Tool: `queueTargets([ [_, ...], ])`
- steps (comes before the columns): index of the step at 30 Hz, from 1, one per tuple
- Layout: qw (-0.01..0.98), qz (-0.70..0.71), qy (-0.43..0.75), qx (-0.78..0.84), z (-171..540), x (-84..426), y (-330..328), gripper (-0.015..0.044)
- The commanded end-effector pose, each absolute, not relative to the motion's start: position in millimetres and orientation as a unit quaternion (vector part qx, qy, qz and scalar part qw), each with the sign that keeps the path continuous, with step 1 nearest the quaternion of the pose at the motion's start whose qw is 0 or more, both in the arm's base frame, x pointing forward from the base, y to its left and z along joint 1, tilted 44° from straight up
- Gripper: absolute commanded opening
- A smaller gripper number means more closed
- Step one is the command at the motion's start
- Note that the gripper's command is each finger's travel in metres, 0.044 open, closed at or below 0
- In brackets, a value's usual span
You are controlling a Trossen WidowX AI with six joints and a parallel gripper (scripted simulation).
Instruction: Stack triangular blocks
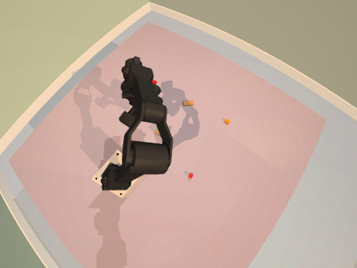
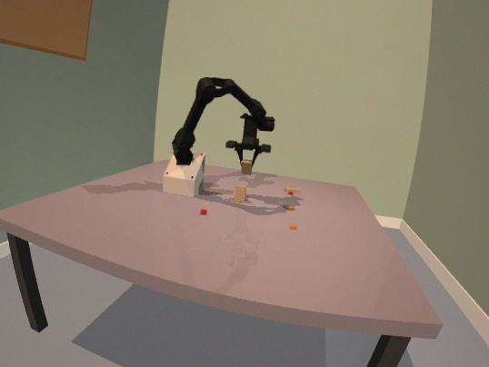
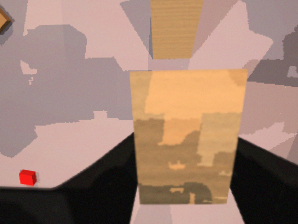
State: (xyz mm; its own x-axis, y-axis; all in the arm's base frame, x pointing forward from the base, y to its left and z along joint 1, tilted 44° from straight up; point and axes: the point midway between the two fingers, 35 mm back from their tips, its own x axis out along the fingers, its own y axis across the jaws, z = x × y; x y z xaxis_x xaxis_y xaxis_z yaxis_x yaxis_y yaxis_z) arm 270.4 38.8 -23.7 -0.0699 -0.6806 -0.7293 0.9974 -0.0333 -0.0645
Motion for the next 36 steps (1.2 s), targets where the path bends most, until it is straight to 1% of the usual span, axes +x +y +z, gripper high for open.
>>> queueTargets([
  [1, 0.63, -0.667, 0.299, 0.262, -30.6, 268.2, 22.3, 0.0],
  [18, 0.631, -0.669, 0.296, 0.259, -52.3, 261.2, -33.9, 0.0],
  [36, 0.633, -0.668, 0.292, 0.26, -51.1, 260.8, -35.3, 0.0],
])
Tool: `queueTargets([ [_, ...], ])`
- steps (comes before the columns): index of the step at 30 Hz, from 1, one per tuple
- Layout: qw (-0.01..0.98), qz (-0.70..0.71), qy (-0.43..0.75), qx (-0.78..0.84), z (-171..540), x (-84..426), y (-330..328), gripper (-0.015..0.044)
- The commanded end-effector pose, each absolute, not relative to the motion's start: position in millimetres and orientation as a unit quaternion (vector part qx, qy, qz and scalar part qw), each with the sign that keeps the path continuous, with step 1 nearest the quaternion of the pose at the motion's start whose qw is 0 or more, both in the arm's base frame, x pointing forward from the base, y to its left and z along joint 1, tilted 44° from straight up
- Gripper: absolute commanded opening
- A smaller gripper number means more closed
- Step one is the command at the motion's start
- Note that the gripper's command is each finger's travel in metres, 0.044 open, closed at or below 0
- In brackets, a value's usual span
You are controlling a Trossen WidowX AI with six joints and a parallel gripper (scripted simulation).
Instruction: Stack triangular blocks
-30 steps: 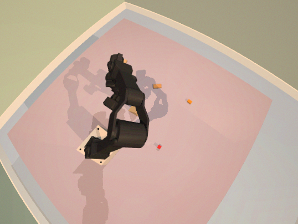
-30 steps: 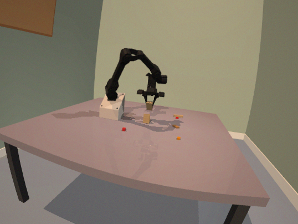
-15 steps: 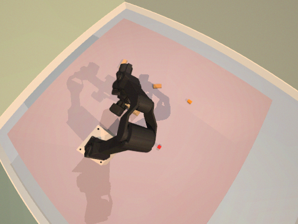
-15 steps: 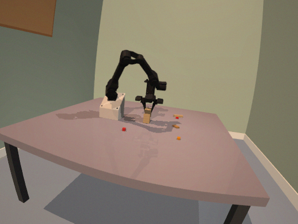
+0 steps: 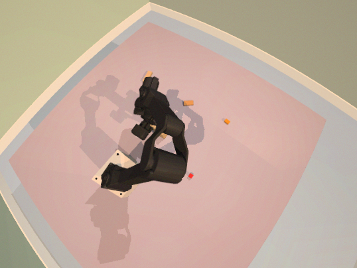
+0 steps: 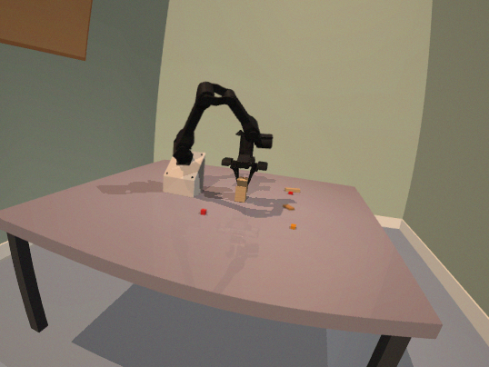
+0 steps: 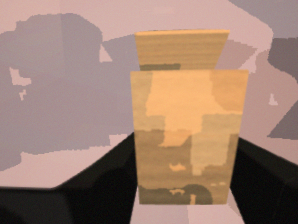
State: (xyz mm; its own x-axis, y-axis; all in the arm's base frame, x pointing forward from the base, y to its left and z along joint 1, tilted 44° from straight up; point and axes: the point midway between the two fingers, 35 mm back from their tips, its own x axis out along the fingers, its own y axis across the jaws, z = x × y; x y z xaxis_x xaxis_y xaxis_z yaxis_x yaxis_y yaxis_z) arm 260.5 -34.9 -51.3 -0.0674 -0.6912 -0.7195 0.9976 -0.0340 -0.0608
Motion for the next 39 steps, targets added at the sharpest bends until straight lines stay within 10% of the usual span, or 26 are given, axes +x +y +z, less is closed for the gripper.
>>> queueTargets([
  [1, 0.633, -0.668, 0.292, 0.26, -51.1, 260.8, -35.3, 0.0],
  [39, 0.635, -0.666, 0.293, 0.258, -55.6, 260.7, -47.5, 0.0],
])
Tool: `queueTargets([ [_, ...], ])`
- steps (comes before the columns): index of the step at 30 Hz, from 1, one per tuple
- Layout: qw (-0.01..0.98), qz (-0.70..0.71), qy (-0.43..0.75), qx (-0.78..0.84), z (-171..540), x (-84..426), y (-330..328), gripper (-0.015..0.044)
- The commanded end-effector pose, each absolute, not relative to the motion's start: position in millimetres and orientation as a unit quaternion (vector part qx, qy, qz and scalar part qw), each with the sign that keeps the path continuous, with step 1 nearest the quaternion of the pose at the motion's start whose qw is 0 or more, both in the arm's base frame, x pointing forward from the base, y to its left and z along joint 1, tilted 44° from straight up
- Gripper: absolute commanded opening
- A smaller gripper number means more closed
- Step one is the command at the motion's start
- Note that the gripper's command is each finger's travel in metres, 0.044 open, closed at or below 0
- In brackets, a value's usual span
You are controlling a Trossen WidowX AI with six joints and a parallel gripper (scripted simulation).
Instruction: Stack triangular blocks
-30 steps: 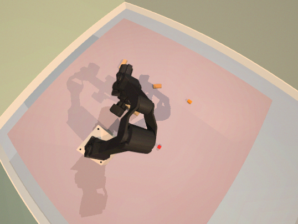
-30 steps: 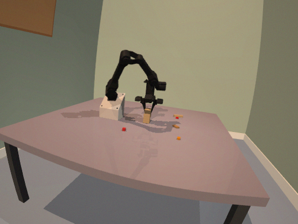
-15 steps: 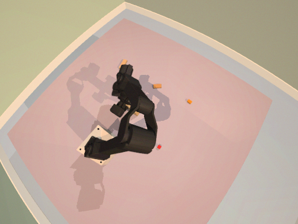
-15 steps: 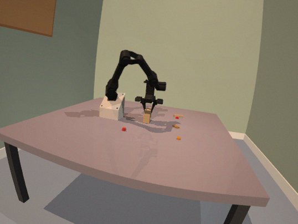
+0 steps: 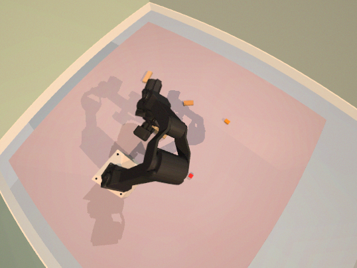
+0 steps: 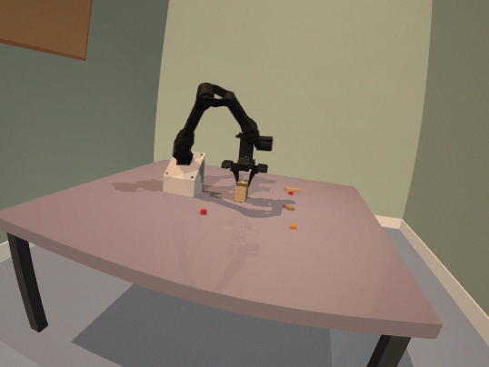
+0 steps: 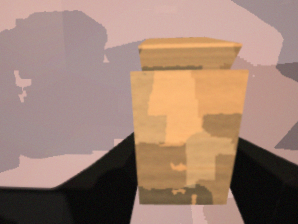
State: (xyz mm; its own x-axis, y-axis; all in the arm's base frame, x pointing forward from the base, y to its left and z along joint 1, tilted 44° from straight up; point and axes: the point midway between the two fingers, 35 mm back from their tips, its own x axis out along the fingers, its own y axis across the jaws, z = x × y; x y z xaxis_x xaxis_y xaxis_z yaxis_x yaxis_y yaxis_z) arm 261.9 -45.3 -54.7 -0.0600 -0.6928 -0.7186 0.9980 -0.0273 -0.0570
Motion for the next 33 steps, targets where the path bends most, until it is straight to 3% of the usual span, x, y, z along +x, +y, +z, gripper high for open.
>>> queueTargets([
  [1, 0.635, -0.666, 0.293, 0.258, -55.8, 260.7, -48.1, 0.0],
  [33, 0.636, -0.666, 0.292, 0.257, -59.5, 259.2, -58.2, 0.0],
])
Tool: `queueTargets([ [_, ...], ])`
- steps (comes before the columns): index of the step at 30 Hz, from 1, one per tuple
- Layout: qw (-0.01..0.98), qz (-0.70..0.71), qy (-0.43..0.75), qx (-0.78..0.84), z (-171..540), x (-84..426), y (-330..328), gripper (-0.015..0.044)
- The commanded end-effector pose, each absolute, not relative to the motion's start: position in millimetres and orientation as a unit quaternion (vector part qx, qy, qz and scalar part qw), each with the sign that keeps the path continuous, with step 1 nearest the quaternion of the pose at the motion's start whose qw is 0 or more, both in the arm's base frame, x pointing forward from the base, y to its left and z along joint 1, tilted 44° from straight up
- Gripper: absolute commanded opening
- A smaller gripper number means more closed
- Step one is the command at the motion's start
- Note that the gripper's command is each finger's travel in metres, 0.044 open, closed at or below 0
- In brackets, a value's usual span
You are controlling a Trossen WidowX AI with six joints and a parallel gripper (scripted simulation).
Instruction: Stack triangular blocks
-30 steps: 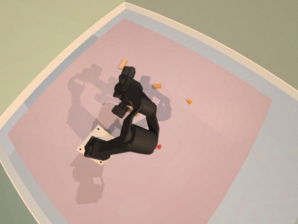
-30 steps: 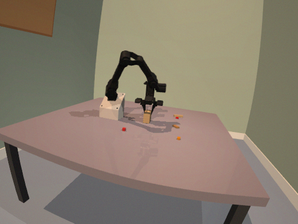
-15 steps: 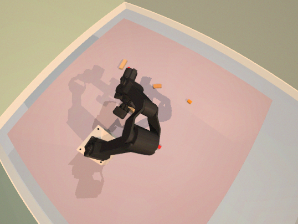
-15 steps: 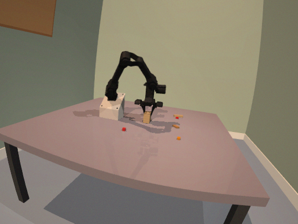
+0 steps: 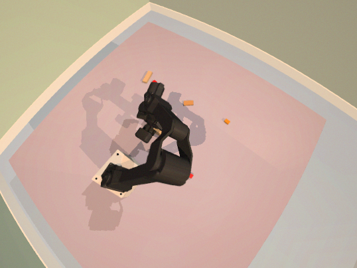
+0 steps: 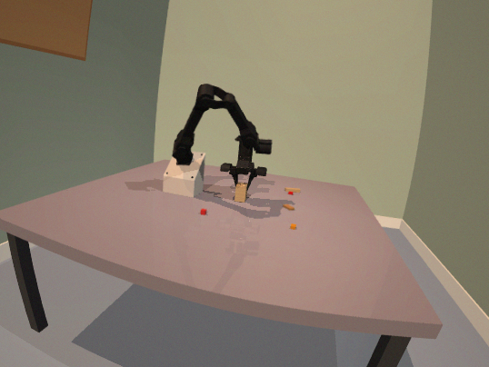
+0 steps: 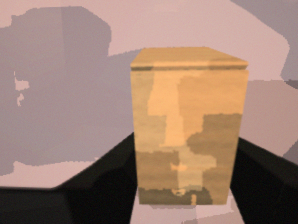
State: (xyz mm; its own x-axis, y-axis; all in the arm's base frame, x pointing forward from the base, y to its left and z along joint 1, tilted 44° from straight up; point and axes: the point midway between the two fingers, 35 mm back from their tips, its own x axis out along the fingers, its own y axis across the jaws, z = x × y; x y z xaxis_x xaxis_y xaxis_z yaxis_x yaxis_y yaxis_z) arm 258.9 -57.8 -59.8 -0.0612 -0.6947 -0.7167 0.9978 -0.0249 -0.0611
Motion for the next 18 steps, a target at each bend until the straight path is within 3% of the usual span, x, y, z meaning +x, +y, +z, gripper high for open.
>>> queueTargets([
  [1, 0.636, -0.666, 0.292, 0.257, -59.5, 259.2, -58.2, 0.0],
  [18, 0.635, -0.667, 0.292, 0.259, -60.4, 258.9, -59.4, 0.0],
])
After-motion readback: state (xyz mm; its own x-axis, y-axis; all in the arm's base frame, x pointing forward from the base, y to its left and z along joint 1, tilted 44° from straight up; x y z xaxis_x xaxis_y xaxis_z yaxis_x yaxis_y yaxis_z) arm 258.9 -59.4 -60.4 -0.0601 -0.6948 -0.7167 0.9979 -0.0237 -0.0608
